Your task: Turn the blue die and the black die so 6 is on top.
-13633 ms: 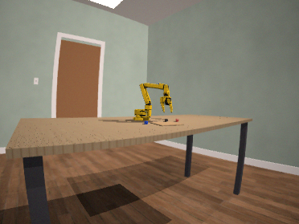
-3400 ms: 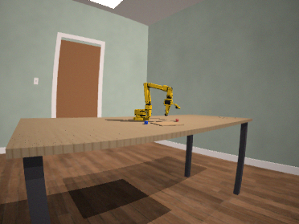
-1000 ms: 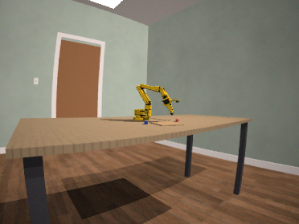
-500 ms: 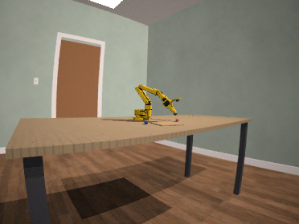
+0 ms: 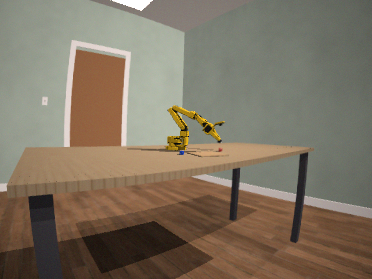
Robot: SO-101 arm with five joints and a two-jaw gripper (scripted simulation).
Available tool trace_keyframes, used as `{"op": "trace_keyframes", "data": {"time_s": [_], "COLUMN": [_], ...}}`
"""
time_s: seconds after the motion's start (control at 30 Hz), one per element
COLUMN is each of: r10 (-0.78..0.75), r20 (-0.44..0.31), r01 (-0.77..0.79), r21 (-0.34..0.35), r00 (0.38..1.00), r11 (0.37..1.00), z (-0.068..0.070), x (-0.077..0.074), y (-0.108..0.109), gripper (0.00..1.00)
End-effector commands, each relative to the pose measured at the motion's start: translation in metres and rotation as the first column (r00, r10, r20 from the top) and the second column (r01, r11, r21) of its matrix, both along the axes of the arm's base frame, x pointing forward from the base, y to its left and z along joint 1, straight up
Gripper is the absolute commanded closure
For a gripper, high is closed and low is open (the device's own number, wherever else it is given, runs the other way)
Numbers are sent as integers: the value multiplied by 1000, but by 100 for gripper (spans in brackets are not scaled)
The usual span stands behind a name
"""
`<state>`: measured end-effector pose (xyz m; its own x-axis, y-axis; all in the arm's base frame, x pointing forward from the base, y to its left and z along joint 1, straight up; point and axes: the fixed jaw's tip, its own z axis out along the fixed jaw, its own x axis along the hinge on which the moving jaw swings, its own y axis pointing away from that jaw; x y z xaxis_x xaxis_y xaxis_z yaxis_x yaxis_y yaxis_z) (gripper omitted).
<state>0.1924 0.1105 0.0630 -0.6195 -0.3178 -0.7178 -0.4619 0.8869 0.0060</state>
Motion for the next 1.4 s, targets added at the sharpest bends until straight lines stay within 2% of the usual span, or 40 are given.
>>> {"op": "trace_keyframes", "data": {"time_s": [0.0,0.27,0.77,1.1,1.37], "r10": [-3,-10,-49,-65,-68], "r20": [47,100,295,352,362], "r01": [2,5,4,-1,-2], "r21": [21,49,154,185,190], "r00": [999,995,954,934,930], "r11": [1000,999,988,983,982], "z": [6,4,4,5,5], "x": [6,14,33,35,35], "y": [1,4,9,9,8], "gripper": [100,100,100,100,100]}}
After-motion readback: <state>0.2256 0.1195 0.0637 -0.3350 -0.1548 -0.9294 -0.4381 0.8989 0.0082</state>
